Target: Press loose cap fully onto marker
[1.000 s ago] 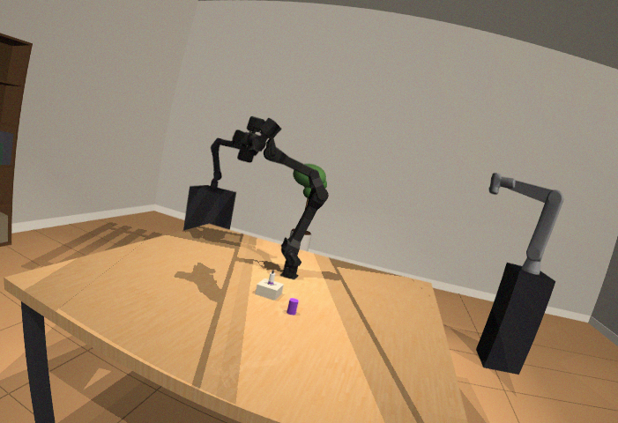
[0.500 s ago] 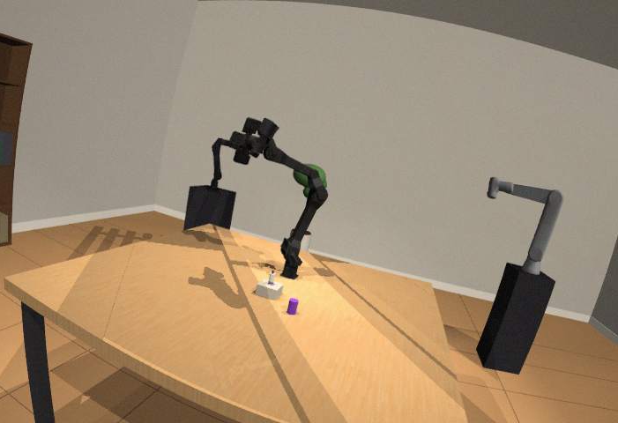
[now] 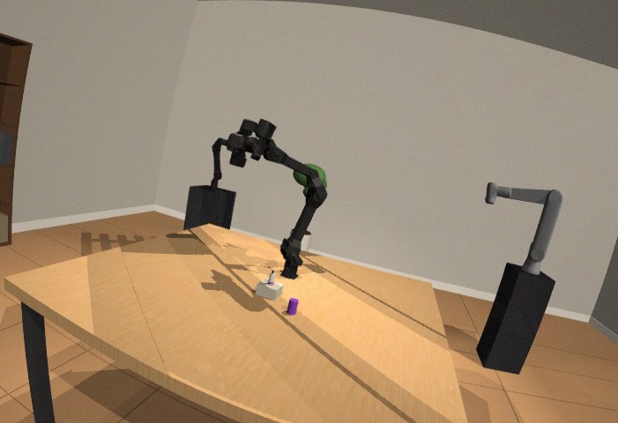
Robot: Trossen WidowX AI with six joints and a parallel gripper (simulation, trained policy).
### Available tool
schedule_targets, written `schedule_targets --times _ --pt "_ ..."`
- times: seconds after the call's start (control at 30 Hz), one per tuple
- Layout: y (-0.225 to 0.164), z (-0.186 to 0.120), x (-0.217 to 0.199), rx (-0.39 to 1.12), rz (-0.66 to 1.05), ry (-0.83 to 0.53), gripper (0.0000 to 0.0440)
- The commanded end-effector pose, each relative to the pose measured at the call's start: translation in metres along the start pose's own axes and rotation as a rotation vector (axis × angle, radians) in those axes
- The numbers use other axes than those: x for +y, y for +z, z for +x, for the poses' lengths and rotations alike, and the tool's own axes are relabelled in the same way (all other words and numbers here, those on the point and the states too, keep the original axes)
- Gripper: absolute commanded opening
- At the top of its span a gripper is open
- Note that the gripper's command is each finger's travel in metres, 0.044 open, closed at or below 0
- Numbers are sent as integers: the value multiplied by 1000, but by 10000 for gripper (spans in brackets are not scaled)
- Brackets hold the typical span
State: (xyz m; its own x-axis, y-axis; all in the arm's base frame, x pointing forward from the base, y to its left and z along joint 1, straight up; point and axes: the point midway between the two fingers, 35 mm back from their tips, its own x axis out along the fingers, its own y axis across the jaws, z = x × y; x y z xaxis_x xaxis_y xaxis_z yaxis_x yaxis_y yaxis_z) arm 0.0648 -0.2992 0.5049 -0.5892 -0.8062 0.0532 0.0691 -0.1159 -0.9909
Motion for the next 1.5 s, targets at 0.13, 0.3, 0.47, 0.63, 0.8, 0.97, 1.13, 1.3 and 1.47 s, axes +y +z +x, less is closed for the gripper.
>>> schedule_targets --times 0.13,0.3,0.47,0.63,0.8,0.97,1.13,1.3,1.47 --pt "16 -11 9 -65 9 21 301" --pt "26 -20 15 -106 14 36 301" --pt "36 -28 22 -147 18 51 301" --pt "45 -37 28 -188 22 68 301" --pt "54 -47 35 -228 25 85 302" --pt "63 -57 42 -269 28 103 302" --pt "72 -68 49 -310 30 123 303" --pt "81 -79 57 -351 31 144 304" --pt "89 -90 64 -392 33 166 305"
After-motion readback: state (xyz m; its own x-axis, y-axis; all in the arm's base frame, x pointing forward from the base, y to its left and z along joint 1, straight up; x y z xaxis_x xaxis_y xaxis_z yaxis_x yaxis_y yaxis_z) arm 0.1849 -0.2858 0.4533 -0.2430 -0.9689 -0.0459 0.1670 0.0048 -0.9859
